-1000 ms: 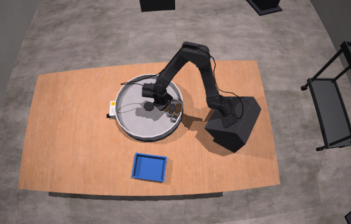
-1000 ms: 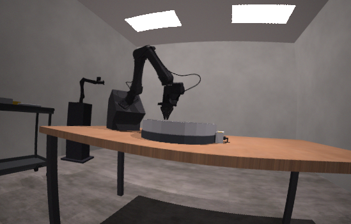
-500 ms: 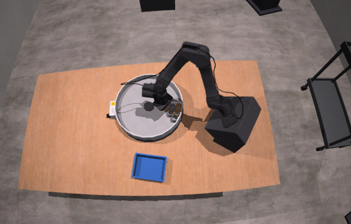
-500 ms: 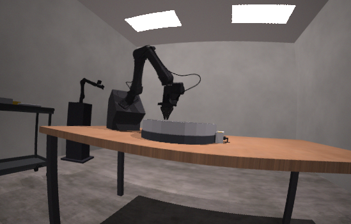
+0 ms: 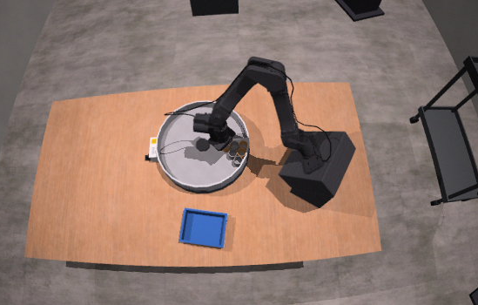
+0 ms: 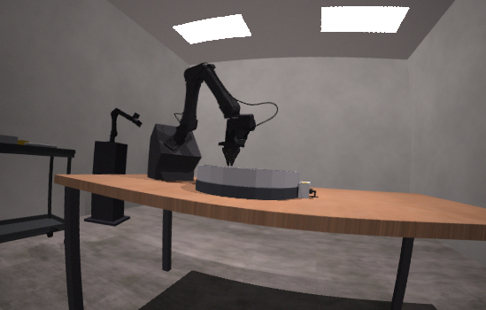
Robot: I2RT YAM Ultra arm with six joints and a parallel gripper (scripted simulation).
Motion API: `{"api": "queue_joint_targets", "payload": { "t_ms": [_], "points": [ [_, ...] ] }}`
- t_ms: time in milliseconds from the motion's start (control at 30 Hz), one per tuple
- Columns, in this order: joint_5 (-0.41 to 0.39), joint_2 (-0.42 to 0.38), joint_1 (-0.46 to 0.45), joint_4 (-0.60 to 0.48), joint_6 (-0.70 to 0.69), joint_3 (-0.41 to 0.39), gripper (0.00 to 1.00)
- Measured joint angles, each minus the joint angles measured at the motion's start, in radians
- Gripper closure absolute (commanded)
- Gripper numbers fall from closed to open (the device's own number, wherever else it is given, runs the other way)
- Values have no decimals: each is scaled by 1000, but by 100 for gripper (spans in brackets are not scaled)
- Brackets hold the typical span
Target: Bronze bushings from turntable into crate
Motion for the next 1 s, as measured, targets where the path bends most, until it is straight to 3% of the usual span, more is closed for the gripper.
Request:
{"api": "queue_joint_targets", "payload": {
  "t_ms": [233,1000],
  "points": [
    [-8,32,-16,17,-9,-1,85],
    [-8,23,-16,29,-10,-2,85]
  ]
}}
